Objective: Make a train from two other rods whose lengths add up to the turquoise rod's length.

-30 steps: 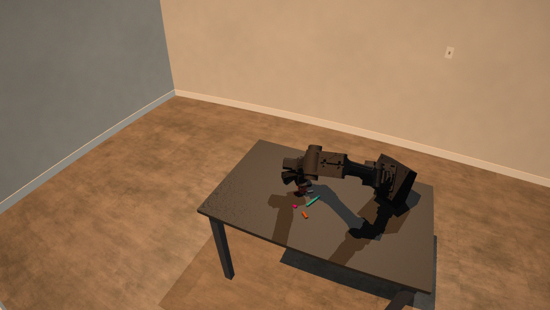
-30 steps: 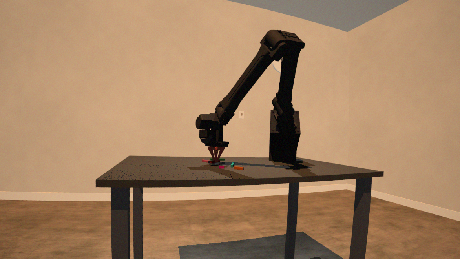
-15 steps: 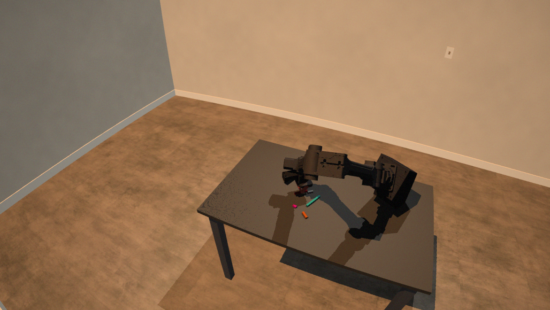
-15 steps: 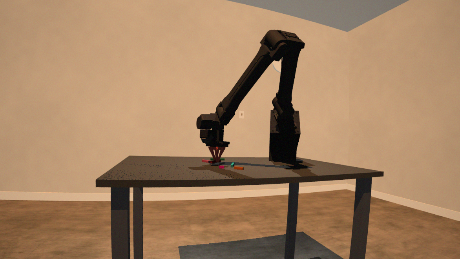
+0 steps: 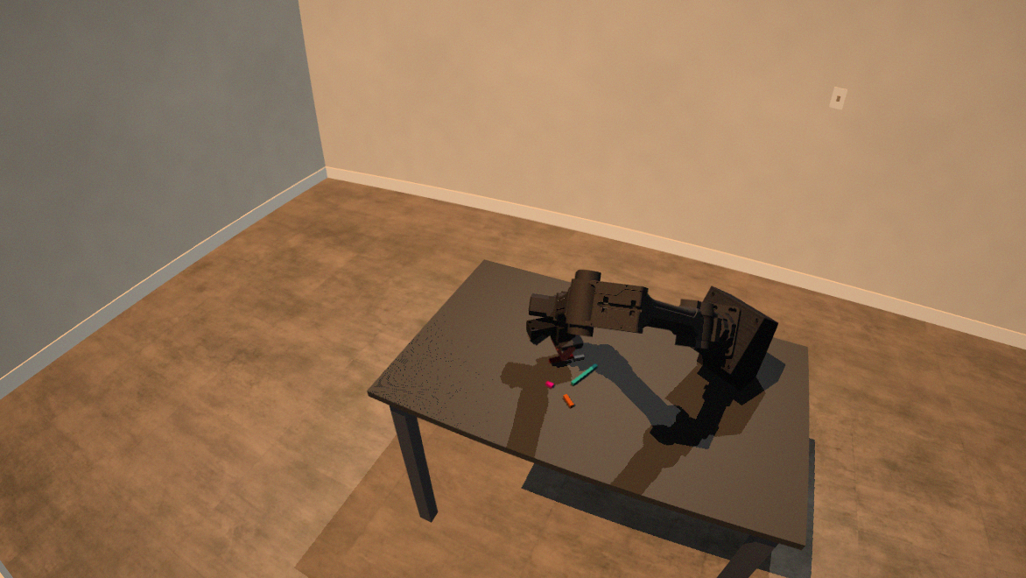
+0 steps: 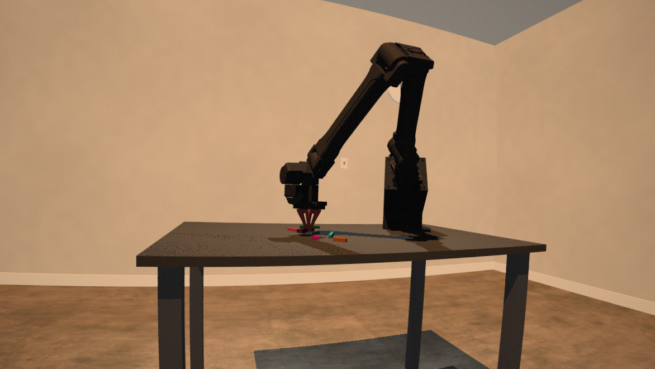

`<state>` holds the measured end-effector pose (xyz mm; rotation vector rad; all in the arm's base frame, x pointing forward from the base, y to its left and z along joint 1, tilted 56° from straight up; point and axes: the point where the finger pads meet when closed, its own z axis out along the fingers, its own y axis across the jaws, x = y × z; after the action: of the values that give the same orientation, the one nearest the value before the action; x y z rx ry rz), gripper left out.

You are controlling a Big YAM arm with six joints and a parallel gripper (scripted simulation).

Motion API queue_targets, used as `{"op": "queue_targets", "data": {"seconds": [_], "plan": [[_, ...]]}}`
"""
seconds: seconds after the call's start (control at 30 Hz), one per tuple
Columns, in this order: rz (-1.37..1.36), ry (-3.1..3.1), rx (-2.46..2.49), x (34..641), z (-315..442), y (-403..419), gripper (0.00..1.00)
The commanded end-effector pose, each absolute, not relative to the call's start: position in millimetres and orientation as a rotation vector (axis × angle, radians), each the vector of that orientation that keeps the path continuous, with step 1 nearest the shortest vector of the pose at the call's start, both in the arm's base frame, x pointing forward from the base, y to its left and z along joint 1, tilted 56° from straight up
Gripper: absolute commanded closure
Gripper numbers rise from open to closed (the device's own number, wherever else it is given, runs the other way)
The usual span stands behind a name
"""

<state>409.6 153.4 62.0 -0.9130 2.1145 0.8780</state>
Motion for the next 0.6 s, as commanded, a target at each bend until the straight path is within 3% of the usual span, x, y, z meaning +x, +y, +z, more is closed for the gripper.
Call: {"op": "queue_targets", "data": {"seconds": [0.0,0.57], "plan": [[0.874,2.125,-0.878,413.0,59.2,144.4,0.95],[0.872,2.122,-0.882,415.3,60.0,143.7,0.95]]}}
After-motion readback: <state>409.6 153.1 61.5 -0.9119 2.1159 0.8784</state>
